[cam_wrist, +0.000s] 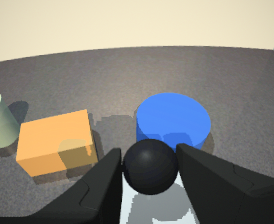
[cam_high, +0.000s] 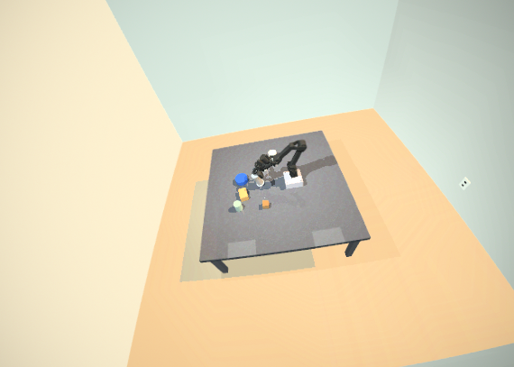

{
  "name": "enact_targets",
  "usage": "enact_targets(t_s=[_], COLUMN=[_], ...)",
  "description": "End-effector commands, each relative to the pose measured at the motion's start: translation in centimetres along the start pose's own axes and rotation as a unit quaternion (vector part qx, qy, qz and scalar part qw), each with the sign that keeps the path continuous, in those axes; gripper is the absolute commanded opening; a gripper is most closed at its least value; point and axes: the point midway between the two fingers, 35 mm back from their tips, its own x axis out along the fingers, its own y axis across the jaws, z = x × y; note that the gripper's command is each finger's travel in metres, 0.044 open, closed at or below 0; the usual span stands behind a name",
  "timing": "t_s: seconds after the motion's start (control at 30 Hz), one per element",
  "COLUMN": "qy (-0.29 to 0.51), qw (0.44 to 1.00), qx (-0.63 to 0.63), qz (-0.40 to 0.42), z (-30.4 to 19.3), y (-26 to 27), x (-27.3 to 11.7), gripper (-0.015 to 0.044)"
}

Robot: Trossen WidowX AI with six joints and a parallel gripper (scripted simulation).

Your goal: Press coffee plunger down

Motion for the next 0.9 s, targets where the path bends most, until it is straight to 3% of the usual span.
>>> enact_targets(t_s=[0.0,0.6,0.87], qy=[0.010,0.002,0.002], qw=[1.000,1.000,1.000], qx=[0.002,0.000,0.000], qz=[-0.001,0.000,0.000], z=[-0.46,0.03,0.03], y=[0.01,0.00,0.00], x=[0.26,0.17,0.17], gripper=[0.0112,0.0112,0.0322])
